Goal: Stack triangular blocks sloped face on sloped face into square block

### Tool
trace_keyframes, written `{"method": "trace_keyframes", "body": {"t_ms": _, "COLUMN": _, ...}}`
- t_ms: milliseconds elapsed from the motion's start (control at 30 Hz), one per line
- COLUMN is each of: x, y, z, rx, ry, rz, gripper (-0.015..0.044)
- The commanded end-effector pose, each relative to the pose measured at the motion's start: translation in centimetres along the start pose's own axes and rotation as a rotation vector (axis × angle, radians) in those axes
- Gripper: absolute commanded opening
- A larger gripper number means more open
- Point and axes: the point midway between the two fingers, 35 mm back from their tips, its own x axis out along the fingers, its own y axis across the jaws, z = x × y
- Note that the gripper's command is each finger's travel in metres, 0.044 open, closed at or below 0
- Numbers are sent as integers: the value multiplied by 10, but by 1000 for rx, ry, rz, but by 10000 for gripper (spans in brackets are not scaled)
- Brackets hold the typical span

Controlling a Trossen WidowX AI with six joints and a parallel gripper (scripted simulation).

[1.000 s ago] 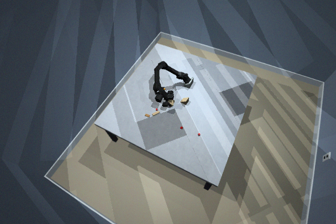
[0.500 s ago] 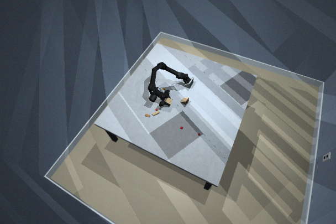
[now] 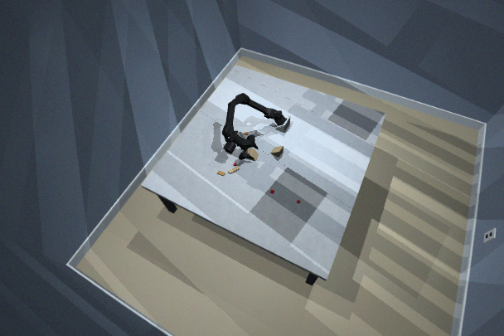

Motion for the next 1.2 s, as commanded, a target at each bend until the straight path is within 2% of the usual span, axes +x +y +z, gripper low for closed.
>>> {"method": "trace_keyframes", "body": {"t_ms": 0, "x": -1, "y": 0, "z": 0, "rx": 6, "ry": 4, "rz": -3, "gripper": 440}}
{"method": "trace_keyframes", "body": {"t_ms": 267, "x": -3, "y": 0, "z": 1, "rx": 6, "ry": 4, "rz": -3, "gripper": 440}}
{"method": "trace_keyframes", "body": {"t_ms": 500, "x": -67, "y": 0, "z": 71, "rx": 0, "ry": -5, "rz": 0, "gripper": 440}}
{"method": "trace_keyframes", "body": {"t_ms": 700, "x": -62, "y": -1, "z": 72, "rx": -17, "ry": 15, "rz": 7, "gripper": 440}}
{"method": "trace_keyframes", "body": {"t_ms": 767, "x": -47, "y": 5, "z": 69, "rx": 15, "ry": 155, "rz": 83, "gripper": 440}}
{"method": "trace_keyframes", "body": {"t_ms": 867, "x": -26, "y": 13, "z": 62, "rx": 46, "ry": 502, "rz": 175, "gripper": 440}}
{"method": "trace_keyframes", "body": {"t_ms": 933, "x": -21, "y": 13, "z": 60, "rx": 33, "ry": 744, "rz": 172, "gripper": 440}}
{"method": "trace_keyframes", "body": {"t_ms": 1033, "x": -22, "y": 4, "z": 67, "rx": -36, "ry": 1071, "rz": 75, "gripper": 440}}
{"method": "trace_keyframes", "body": {"t_ms": 1167, "x": -22, "y": 0, "z": 70, "rx": -60, "ry": 1141, "rz": 38, "gripper": 440}}
